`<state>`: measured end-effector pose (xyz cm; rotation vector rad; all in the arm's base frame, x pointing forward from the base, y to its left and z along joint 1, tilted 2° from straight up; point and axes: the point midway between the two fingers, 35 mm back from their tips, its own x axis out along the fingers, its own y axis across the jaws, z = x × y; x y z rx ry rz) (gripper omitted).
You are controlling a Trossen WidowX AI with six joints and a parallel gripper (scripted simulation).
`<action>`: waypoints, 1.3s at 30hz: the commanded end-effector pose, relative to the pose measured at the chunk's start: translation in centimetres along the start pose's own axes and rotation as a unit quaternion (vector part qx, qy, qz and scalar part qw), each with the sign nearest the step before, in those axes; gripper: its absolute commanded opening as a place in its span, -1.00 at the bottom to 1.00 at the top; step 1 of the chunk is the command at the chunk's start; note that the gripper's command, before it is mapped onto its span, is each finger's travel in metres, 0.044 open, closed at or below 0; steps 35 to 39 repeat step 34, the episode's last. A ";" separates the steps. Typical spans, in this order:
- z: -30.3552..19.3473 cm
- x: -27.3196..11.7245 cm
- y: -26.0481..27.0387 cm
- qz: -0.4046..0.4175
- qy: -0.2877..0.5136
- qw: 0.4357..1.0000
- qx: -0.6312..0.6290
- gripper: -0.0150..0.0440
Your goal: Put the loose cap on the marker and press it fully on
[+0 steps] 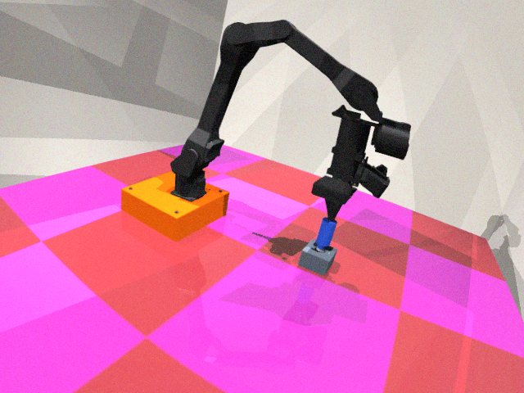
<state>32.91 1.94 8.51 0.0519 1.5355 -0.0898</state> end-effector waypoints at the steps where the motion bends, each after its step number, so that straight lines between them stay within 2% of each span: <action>1: 0.0 -0.1 0.0 0.000 -0.001 1.000 0.000 -0.49; 5: 0.2 -0.9 0.0 0.000 -0.001 1.000 0.000 -0.49; 11: 0.2 -8.2 0.1 0.000 -0.001 1.000 0.000 -0.49; 15: 0.1 -9.0 0.0 0.000 0.000 1.000 0.000 -0.49; 32: 0.1 -9.0 0.0 0.000 0.000 1.000 0.000 1.00; 39: 0.1 -9.0 0.0 0.000 0.000 1.000 0.000 1.00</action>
